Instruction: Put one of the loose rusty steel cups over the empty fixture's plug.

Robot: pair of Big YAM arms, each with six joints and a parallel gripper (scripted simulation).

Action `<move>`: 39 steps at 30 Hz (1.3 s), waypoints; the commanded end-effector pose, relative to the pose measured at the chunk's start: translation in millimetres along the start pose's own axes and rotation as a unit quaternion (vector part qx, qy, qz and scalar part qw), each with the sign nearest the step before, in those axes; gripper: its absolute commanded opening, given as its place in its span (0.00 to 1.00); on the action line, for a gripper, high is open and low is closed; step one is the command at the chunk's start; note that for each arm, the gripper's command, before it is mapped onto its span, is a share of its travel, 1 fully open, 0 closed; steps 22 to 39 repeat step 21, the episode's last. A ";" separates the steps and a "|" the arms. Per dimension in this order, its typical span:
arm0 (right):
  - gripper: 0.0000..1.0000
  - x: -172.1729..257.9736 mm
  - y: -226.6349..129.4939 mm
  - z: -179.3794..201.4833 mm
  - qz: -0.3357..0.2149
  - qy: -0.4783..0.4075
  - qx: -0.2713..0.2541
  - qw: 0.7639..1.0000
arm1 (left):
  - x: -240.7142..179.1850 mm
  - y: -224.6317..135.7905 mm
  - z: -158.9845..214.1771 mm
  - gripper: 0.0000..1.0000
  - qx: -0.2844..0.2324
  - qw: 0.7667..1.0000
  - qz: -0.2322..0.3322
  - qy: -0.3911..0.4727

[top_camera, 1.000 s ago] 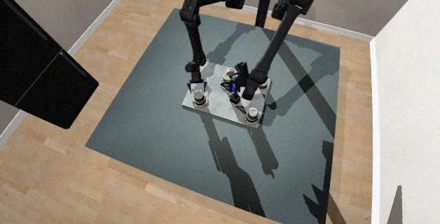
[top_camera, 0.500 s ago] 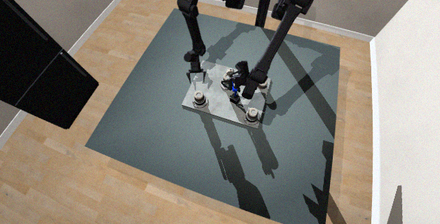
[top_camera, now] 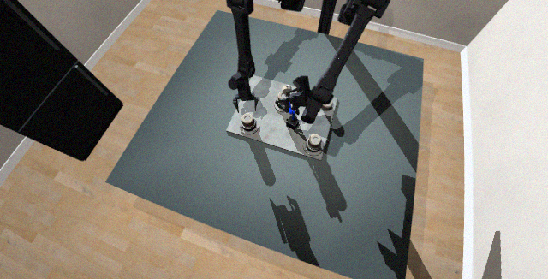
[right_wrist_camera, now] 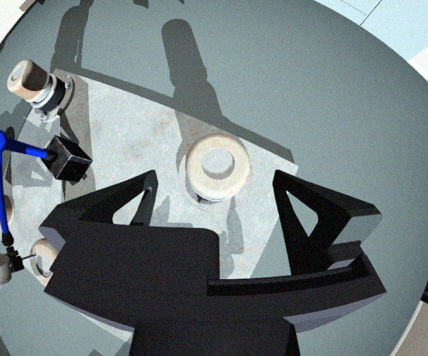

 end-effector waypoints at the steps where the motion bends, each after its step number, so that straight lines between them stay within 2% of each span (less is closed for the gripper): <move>1: 1.00 -1.2 18.8 -21.9 -0.007 -0.006 0.038 0.999 | 11.7 -5.4 -3.4 1.00 0.002 1.000 -0.007 0.010; 39: 1.00 -7.6 19.1 -18.8 -0.001 -0.001 0.045 0.999 | 11.7 -5.4 -3.4 1.00 0.002 1.000 -0.007 0.010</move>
Point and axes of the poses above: on each arm, the point where the finger pads meet when closed, its own y axis out along the fingers, its own x axis across the jaws, z = x × y, the point moved 2 cm from there along -y, back along the fingers, and after that the axes turned 4 degrees about y, right-handed, at the moved point
